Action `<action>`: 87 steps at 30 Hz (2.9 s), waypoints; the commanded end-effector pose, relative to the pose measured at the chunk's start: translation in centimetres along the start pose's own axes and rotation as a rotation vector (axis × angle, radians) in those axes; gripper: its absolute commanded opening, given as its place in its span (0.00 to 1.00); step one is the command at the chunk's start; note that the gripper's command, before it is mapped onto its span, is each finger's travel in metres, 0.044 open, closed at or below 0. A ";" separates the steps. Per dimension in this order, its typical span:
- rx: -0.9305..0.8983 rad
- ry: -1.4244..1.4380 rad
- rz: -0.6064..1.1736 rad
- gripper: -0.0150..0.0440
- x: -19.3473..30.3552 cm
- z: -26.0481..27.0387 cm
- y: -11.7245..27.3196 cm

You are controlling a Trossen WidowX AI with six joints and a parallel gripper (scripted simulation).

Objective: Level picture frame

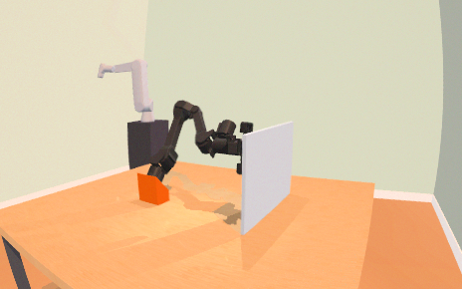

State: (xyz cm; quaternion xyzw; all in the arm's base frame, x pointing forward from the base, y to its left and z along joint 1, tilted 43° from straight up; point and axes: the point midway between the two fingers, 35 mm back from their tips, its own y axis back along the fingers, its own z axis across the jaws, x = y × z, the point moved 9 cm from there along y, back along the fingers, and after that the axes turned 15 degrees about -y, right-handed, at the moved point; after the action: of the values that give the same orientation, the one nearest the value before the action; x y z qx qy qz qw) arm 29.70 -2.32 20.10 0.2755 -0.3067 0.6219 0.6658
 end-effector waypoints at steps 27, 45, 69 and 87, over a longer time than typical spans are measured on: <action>-0.006 -0.002 0.001 0.25 -0.6 0.2 0.0; -0.006 -0.002 0.001 0.25 -0.7 0.1 0.0; 0.002 -0.003 0.002 0.25 -0.8 -0.3 0.0; 0.002 -0.099 0.002 0.25 -0.8 -0.3 0.0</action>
State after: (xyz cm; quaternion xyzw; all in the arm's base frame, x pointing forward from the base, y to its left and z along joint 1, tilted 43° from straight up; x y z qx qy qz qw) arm 29.71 -2.62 19.28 0.2985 -0.3304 0.6116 0.6539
